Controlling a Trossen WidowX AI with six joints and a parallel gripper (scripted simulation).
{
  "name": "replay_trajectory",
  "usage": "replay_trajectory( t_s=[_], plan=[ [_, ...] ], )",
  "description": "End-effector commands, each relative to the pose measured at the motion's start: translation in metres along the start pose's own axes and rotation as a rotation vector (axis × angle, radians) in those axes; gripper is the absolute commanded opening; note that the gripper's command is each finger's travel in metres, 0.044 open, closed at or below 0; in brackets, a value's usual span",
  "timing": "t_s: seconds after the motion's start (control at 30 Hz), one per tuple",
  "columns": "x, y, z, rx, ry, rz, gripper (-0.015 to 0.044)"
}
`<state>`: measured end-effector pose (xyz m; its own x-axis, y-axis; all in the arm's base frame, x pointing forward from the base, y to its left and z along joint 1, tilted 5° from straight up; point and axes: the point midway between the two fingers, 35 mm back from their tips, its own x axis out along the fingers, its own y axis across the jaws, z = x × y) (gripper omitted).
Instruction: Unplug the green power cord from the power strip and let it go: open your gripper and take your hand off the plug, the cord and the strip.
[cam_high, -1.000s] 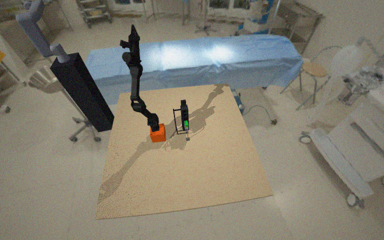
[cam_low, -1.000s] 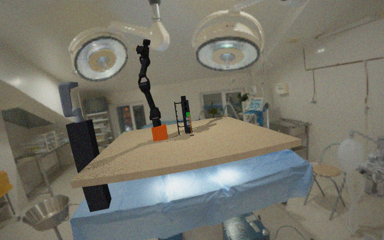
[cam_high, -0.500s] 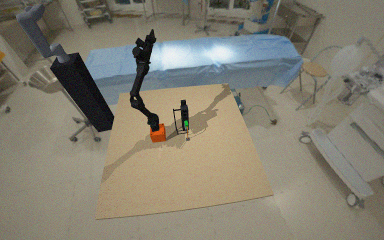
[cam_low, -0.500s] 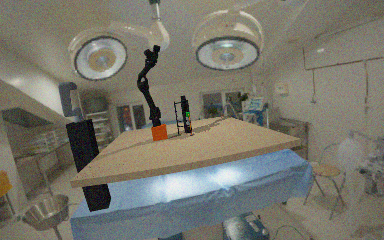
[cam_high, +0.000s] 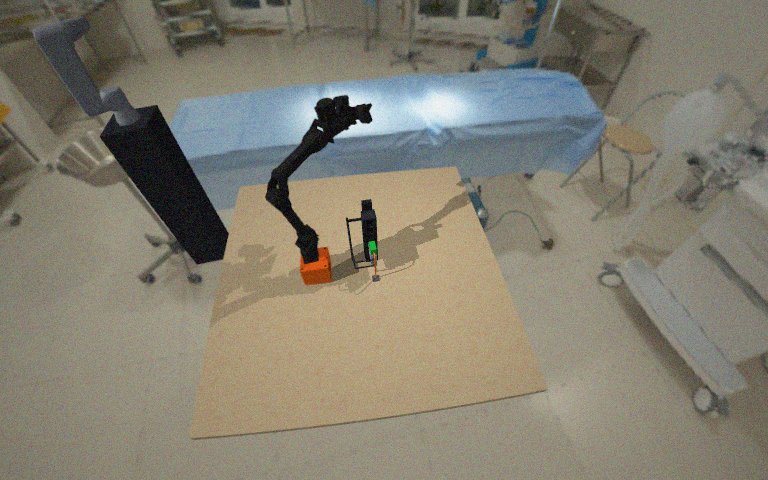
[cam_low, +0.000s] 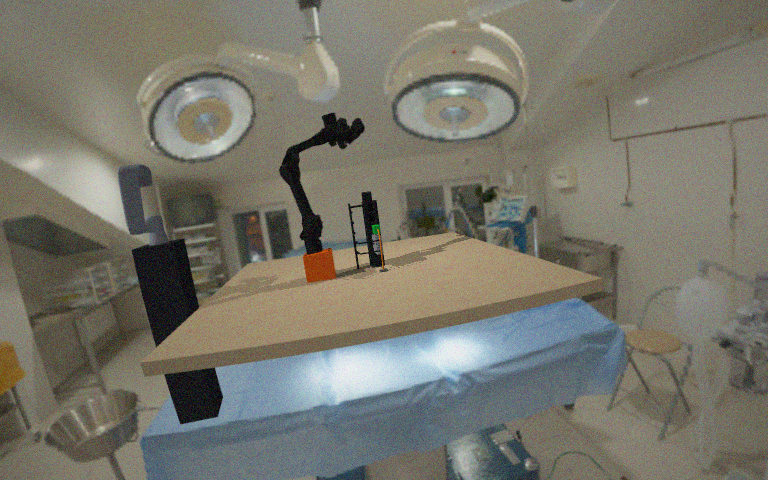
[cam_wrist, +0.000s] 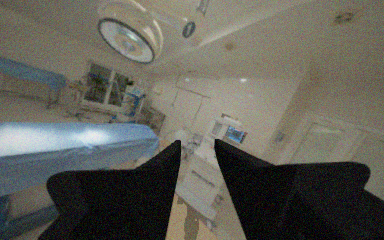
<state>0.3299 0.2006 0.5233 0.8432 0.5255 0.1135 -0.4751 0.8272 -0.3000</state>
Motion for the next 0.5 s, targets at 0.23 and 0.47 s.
replay_trajectory(
  t_s=[0.23,0.47],
  plan=[
    [0.002,-0.069,-0.178,0.463,0.512,-0.232,0.016],
    [-0.042,-0.108,-0.283,0.804,0.792,-0.496,0.016]
  ],
)
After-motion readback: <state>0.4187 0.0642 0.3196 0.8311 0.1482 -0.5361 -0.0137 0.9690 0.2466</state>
